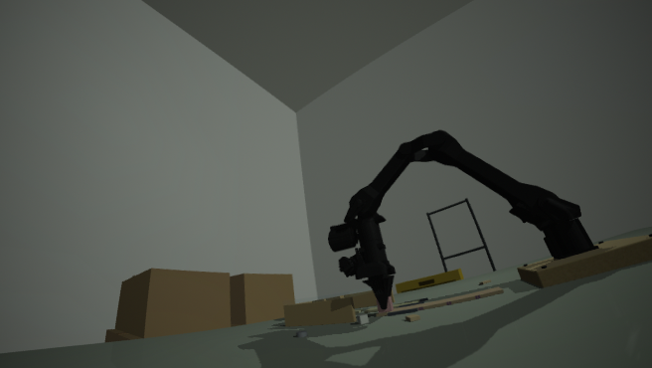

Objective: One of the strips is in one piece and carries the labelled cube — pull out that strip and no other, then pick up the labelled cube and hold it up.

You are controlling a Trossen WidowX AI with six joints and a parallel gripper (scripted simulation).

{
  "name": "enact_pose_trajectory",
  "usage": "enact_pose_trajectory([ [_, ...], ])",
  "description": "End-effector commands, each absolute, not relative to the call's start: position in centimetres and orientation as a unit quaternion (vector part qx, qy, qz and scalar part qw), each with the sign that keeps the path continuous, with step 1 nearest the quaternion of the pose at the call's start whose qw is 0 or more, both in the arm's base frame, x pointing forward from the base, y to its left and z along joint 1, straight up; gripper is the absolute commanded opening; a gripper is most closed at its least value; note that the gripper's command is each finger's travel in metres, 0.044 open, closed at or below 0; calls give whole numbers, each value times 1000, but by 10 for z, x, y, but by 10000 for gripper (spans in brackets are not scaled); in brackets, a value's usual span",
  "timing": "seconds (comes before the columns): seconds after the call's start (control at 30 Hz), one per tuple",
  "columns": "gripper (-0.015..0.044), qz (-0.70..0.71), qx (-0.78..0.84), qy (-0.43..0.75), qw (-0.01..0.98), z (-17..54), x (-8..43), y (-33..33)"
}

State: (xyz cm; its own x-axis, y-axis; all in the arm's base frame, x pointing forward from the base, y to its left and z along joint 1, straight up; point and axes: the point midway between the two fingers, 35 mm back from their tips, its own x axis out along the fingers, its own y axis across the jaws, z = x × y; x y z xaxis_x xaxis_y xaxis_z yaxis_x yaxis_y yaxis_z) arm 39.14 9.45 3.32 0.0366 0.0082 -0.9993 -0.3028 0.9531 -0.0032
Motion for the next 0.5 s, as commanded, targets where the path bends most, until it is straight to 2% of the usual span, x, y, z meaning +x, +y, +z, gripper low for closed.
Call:
enact_pose_trajectory([
  [0.0, 0, 109, -107, 685, 712, 36, 389, 94],
  [0.47, 0, 111, -108, 687, 710, 70, 337, 81],
])
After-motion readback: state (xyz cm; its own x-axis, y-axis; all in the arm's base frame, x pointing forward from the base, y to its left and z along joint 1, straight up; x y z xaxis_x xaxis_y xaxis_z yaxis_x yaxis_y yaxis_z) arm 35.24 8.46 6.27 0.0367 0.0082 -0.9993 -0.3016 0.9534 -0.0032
